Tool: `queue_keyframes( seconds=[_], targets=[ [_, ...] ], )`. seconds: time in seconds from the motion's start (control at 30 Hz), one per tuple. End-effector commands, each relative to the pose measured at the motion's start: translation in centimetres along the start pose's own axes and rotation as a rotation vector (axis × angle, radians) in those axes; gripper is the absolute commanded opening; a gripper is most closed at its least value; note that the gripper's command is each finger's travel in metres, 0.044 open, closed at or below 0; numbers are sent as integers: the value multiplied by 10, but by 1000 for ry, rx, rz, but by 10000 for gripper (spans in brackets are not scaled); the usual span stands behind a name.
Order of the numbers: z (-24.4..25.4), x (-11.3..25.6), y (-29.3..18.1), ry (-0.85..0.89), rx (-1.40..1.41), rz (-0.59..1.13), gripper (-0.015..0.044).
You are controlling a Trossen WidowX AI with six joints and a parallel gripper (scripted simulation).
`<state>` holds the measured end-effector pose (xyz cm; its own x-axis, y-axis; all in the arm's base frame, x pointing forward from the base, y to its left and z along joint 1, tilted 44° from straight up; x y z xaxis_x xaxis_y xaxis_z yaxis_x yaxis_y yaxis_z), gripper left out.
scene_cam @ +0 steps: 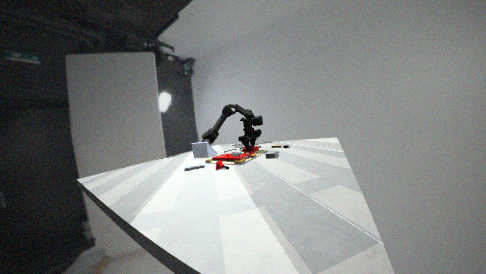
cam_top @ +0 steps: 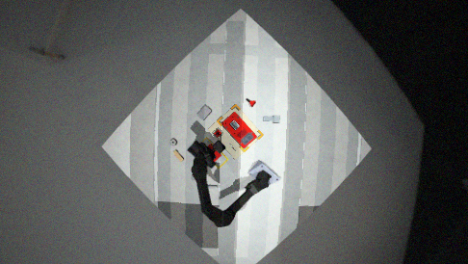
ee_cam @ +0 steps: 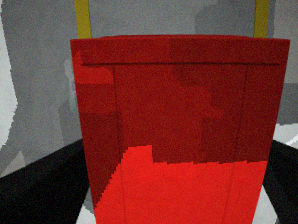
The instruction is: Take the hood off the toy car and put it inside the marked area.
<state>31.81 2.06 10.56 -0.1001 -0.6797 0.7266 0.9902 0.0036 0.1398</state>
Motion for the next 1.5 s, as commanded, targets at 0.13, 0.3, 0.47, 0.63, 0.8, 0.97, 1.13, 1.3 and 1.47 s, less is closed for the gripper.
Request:
queue_keyframes(
  seconds=[0.13,0.3,0.47,0.63,0.8,0.97,1.13,1.3,1.47],
  targets=[
    [0,-6,-2,5,-11,4,0],
    [0,-8,-2,5,-11,4,0],
    [0,-6,0,1,0,0,79],
    [0,-6,0,1,0,0,210],
    [0,-6,0,1,0,0,341],
    [0,-4,0,0,0,1,440],
    [-2,23,2,1,-1,4,440],
    [-2,65,1,8,-1,6,440],
    [-2,66,0,9,-2,6,440]
  ],
)
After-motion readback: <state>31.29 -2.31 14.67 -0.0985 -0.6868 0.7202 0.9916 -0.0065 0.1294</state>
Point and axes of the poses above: the point midway between the two fingers, 35 mm back from their tips, its own x axis back along the fingers, its own z axis across the jaws, y = z × x, the point moved 5 cm from there along x, back along the fingers, and after that the axes turned 15 degrees about x, right-handed, at the moved point
